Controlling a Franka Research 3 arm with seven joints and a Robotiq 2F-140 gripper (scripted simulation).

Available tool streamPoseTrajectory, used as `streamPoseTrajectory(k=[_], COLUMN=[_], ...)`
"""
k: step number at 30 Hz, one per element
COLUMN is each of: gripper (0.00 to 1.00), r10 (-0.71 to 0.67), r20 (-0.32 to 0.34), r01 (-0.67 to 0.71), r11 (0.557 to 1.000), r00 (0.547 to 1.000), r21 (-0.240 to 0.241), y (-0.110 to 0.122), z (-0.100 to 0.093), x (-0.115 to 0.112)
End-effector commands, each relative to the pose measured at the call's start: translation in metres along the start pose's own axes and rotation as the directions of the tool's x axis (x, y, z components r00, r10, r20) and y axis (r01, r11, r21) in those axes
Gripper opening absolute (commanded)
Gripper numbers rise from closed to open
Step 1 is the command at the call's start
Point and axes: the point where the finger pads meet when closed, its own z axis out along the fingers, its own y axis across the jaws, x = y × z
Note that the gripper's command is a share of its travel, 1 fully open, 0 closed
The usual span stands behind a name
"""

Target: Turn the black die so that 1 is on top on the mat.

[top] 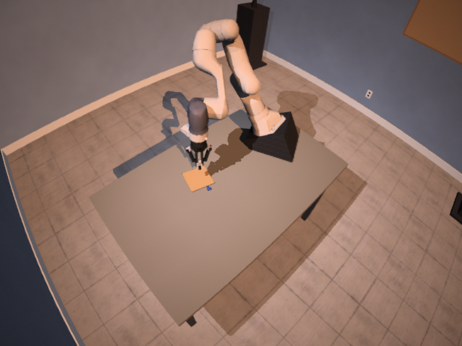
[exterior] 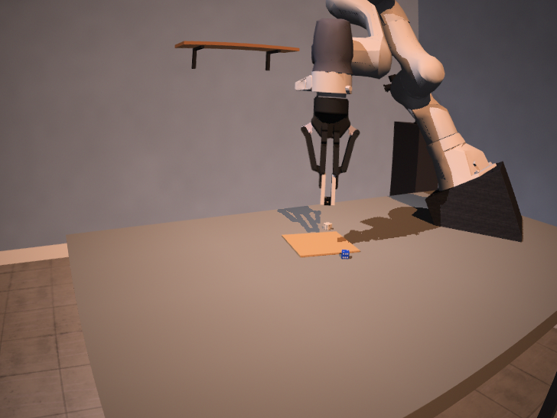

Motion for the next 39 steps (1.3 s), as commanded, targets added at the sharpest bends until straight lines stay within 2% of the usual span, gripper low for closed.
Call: streamPoseTrajectory(k=[1,15,18,22,29,32,34,37,39], gripper=[0.07,0.07,0.07,0.07,0.07,0.07,0.07,0.07,0.07], r10=[0.162,0.406,0.409,0.474,0.476,0.461,0.461,0.427,0.394], r20=[0.006,0.005,0.005,0.005,0.000,-0.018,-0.018,-0.047,-0.063], r01=[-0.162,-0.406,-0.409,-0.474,-0.476,-0.461,-0.461,-0.430,-0.398], r11=[0.987,0.914,0.912,0.881,0.879,0.887,0.887,0.896,0.897], r00=[0.987,0.914,0.912,0.881,0.879,0.887,0.887,0.903,0.917], r21=[0.002,0.003,0.003,0.003,-0.006,-0.040,-0.040,-0.115,-0.191], y=[-0.004,-0.012,-0.012,-0.014,-0.012,-0.004,-0.004,0.014,0.031], z=[-0.002,-0.001,-0.001,-0.001,-0.001,0.002,0.002,0.007,0.010], x=[-0.001,0.004,0.004,0.005,0.006,0.010,0.010,0.016,0.021])
